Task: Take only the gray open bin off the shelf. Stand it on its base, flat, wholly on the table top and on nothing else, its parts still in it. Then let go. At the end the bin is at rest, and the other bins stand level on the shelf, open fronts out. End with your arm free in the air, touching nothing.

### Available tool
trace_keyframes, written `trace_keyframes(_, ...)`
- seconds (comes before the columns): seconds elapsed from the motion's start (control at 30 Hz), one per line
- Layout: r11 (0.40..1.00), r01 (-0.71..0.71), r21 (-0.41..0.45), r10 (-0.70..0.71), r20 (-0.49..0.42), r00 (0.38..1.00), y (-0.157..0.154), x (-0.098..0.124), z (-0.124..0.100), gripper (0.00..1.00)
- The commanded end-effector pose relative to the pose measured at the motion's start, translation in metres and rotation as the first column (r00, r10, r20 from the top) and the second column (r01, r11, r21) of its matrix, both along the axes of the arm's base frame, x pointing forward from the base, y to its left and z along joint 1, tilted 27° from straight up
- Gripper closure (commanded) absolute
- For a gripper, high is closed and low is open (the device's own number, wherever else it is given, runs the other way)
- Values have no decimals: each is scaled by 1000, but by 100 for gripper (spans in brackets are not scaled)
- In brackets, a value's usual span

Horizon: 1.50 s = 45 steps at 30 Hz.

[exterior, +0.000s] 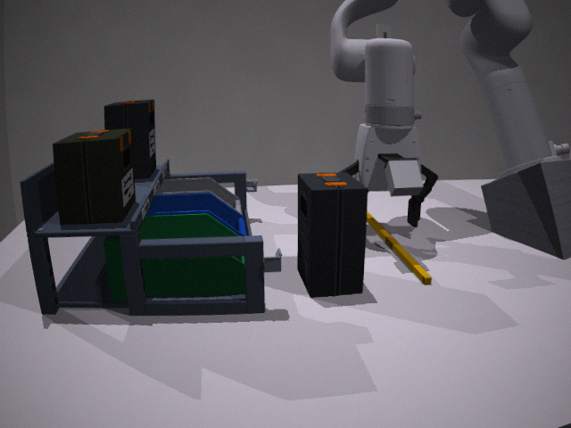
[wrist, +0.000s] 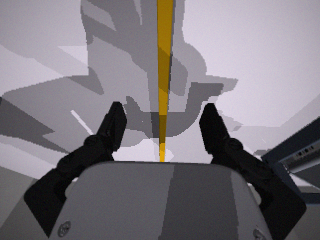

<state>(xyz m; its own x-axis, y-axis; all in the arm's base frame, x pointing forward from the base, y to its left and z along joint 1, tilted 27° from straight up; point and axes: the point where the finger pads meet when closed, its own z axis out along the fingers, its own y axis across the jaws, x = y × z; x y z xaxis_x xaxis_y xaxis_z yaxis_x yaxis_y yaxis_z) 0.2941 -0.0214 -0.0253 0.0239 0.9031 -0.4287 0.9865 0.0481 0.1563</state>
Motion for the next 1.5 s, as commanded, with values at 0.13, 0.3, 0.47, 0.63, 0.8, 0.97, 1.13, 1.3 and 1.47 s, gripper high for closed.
trace_keyframes(0.13, 1000, 0, 1, 0, 2, 1000, 19, -6, 40, 0)
trace_keyframes(0.3, 1000, 0, 1, 0, 2, 1000, 19, -6, 40, 0)
trace_keyframes(0.47, 1000, -1, 2, 1, 5, 1000, 28, -9, 57, 0)
trace_keyframes(0.63, 1000, 0, 1, 0, 2, 1000, 42, -14, 87, 0)
trace_keyframes(0.8, 1000, 0, 1, 0, 2, 1000, 42, -14, 87, 0)
trace_keyframes(0.97, 1000, 0, 1, 0, 2, 1000, 42, -14, 87, 0)
trace_keyframes(1.13, 1000, 0, 1, 0, 2, 1000, 54, -19, 114, 0)
trace_keyframes(1.3, 1000, 0, 1, 0, 2, 1000, 54, -19, 114, 0)
trace_keyframes(1.47, 1000, 0, 1, 0, 2, 1000, 54, -19, 114, 0)
